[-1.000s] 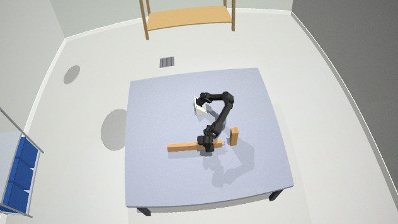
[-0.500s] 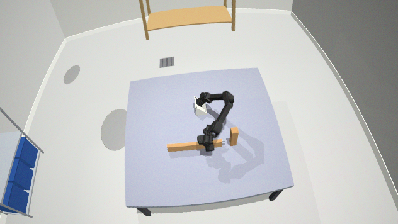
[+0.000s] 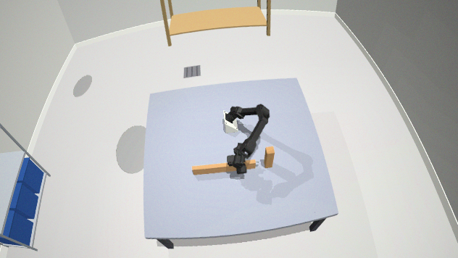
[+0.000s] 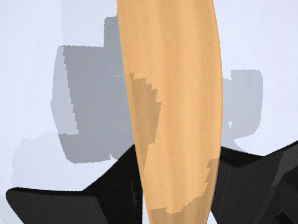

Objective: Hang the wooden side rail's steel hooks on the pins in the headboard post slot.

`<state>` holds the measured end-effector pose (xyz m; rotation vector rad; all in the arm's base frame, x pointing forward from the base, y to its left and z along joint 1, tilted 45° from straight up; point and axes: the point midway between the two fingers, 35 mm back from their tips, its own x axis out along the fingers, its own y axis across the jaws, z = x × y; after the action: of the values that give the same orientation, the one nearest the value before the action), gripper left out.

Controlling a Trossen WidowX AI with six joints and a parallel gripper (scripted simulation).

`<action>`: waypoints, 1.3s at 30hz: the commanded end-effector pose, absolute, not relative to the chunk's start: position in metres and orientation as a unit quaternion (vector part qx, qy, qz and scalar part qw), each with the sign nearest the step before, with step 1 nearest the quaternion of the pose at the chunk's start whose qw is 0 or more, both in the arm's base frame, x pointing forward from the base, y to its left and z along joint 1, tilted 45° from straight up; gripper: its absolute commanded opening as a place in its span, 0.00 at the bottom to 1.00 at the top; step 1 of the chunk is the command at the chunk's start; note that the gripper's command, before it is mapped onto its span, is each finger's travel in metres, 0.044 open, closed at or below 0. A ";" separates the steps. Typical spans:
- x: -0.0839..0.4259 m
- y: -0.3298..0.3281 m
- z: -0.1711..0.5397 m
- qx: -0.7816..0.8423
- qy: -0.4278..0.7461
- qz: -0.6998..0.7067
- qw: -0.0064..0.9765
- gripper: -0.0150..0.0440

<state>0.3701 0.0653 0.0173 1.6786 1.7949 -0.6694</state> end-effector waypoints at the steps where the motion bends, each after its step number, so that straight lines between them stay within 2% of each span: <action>1: 0.370 0.065 0.017 0.630 0.674 -0.251 0.293 0.25; 39: 0.371 0.061 0.021 0.630 0.674 -0.251 0.292 0.25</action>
<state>0.3697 0.0647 0.0193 1.6716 1.8035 -0.6665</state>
